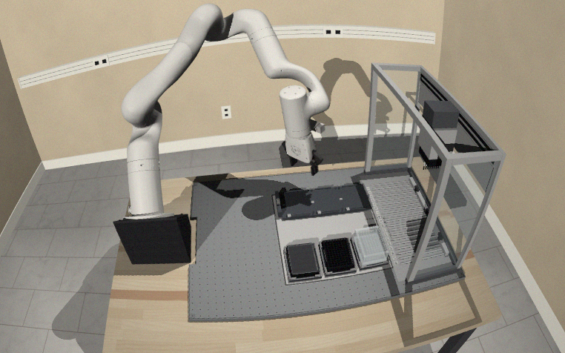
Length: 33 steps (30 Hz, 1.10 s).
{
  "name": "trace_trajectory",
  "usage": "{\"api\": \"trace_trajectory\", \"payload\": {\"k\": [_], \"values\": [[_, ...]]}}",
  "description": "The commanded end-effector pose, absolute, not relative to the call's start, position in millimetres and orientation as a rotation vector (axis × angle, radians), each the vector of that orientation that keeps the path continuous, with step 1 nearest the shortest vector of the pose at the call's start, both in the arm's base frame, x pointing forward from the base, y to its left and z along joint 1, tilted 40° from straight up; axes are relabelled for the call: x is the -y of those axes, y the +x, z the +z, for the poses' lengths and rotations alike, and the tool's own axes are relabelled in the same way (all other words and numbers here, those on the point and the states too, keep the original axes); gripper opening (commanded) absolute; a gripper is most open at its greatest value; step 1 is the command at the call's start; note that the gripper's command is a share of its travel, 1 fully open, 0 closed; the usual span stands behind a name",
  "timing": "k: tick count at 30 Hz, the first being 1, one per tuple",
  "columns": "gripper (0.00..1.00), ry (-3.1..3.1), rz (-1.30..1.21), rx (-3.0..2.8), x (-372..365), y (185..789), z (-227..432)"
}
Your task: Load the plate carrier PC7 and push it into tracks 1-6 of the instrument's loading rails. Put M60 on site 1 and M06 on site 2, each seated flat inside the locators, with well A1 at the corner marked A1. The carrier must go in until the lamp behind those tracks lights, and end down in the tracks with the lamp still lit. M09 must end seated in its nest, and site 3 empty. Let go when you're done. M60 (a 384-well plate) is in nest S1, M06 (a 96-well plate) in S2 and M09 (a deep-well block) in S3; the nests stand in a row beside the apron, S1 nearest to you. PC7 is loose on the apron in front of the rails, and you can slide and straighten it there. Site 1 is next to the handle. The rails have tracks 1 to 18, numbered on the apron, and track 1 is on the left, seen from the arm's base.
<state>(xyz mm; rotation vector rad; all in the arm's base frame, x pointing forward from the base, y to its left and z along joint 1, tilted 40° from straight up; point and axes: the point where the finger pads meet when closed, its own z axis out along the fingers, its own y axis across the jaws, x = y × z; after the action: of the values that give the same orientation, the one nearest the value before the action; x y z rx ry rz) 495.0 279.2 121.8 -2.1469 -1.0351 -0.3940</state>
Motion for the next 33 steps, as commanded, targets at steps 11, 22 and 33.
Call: {"api": "trace_trajectory", "payload": {"k": [11,22,33], "values": [[1.0,-2.065,-0.446,1.24,-245,531,94],[1.0,-2.009,-0.474,1.36,-217,552,73],[1.0,-1.927,-0.505,1.514,-183,571,47]]}}
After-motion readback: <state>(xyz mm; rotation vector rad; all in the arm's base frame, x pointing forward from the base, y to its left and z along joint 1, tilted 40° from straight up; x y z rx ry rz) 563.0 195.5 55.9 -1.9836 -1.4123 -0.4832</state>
